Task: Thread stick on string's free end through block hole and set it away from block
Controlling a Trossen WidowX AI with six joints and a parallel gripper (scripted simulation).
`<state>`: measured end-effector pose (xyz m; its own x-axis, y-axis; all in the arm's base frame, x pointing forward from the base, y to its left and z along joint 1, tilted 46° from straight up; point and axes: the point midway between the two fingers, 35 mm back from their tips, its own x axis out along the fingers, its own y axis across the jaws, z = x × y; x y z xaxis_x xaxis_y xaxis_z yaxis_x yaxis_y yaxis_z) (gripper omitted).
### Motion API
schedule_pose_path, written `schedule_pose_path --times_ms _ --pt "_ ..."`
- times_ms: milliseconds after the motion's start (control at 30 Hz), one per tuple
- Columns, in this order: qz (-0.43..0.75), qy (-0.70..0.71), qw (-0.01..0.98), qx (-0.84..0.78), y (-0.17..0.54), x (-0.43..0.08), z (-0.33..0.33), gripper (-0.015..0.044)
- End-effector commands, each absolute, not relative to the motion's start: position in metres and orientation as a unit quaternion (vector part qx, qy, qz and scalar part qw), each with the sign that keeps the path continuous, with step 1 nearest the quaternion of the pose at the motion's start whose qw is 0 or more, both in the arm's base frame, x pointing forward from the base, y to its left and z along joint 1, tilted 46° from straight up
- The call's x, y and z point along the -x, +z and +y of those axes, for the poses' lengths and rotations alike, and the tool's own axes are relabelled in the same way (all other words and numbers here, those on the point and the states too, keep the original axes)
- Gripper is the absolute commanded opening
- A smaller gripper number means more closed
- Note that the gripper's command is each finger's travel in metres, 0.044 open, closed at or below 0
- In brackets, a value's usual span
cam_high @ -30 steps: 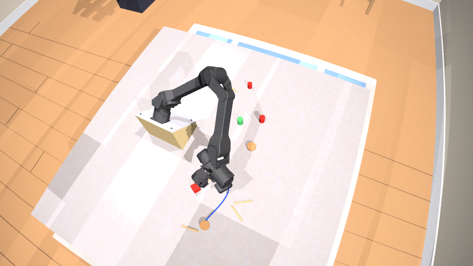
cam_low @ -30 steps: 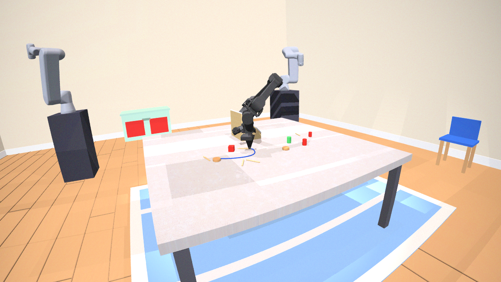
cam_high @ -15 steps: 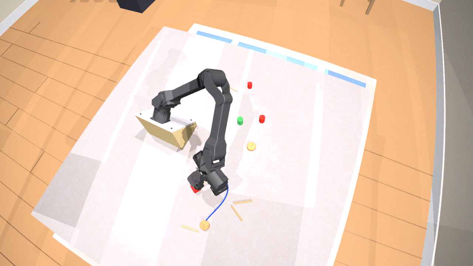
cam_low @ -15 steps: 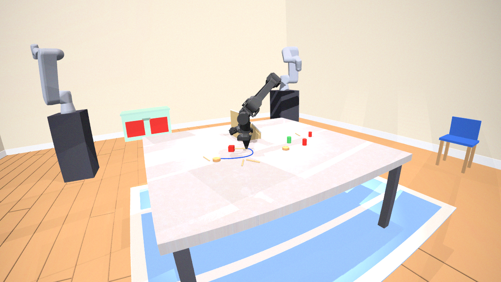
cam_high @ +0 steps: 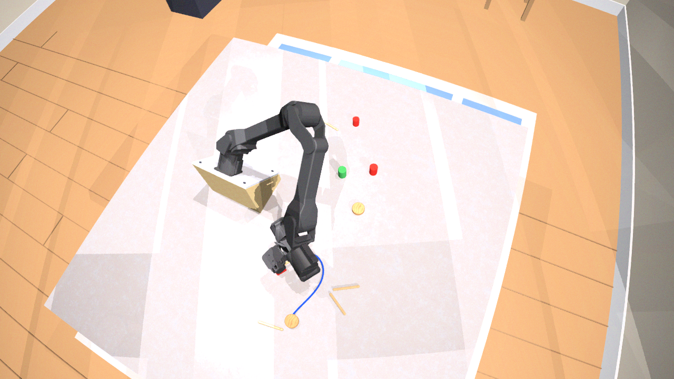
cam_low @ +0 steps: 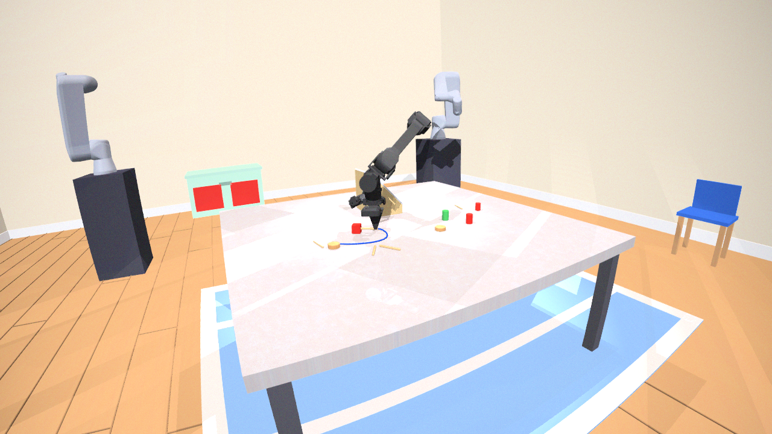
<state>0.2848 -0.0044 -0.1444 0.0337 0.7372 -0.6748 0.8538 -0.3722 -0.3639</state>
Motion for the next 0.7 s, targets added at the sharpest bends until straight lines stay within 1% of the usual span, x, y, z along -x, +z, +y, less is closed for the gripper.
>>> schedule_pose_path --times_ms 0,667 --pt "0.556 -0.418 0.070 -0.715 -0.149 -0.281 -0.009 0.0000" --pt "0.555 -0.418 0.070 -0.715 -0.167 -0.266 -0.027 0.0000"
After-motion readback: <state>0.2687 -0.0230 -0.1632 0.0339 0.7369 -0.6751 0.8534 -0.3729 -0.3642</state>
